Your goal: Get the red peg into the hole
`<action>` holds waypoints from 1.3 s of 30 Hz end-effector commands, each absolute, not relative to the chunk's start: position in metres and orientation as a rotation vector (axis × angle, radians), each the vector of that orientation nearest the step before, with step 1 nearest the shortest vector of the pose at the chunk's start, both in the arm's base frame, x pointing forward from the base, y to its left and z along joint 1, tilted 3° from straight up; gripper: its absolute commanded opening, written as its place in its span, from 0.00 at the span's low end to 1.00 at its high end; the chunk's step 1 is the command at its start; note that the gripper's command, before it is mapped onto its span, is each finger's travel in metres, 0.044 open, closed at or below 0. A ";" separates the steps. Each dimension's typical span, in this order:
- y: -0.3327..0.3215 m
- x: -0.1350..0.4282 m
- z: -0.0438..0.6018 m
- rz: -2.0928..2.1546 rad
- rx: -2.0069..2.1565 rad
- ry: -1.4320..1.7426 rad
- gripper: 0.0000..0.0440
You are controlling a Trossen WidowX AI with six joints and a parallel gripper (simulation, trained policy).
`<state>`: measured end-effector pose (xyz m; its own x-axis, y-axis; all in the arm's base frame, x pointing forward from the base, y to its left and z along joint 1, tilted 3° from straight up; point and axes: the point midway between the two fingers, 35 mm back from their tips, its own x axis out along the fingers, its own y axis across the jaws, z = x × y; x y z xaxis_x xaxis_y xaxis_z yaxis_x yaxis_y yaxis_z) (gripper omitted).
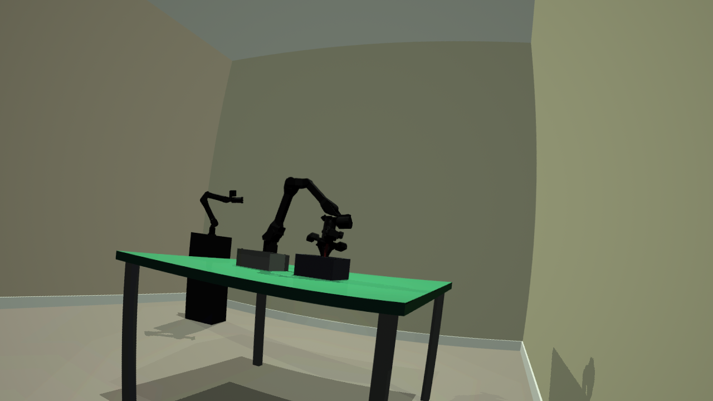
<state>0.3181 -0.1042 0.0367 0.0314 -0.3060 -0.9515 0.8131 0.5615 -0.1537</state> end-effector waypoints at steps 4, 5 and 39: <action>-0.107 0.316 0.009 -0.856 0.504 1.345 0.36; -0.108 0.318 0.007 -0.850 0.508 1.346 0.39; -0.115 0.423 0.052 -0.635 0.612 1.283 1.00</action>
